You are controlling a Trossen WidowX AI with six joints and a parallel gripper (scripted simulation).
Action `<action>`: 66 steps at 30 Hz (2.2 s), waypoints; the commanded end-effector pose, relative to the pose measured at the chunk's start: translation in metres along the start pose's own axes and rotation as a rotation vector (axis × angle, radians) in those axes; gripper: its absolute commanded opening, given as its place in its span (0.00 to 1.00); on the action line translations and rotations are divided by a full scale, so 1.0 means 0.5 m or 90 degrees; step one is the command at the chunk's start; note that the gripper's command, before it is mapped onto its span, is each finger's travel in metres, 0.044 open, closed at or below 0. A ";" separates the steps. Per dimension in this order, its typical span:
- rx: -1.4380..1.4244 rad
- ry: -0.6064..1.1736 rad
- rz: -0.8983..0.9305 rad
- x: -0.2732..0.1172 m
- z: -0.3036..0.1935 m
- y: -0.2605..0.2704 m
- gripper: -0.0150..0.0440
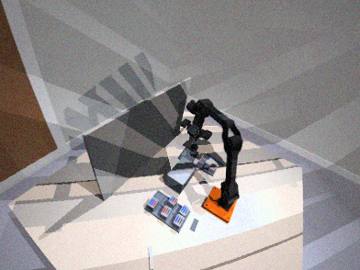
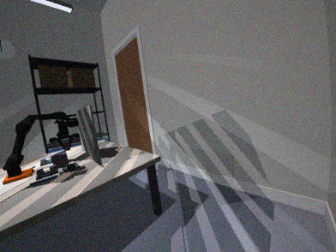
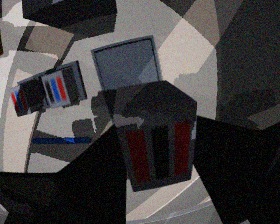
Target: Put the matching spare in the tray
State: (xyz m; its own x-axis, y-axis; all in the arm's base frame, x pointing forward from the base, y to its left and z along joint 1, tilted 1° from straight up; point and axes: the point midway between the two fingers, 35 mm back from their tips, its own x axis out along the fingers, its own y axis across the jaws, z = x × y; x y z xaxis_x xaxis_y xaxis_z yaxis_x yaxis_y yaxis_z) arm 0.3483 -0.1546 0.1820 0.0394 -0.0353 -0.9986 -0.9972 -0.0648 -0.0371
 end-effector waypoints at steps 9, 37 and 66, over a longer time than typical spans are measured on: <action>-0.002 0.000 0.000 0.018 -0.002 -0.003 0.25; -0.002 0.000 0.000 0.057 -0.005 -0.008 0.25; -0.002 0.000 0.000 0.096 -0.006 -0.011 0.25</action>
State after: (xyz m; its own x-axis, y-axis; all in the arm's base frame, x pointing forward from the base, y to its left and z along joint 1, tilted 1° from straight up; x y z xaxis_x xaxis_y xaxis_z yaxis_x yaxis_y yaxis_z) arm 0.3555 -0.1586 0.1372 0.0398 -0.0356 -0.9986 -0.9972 -0.0648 -0.0375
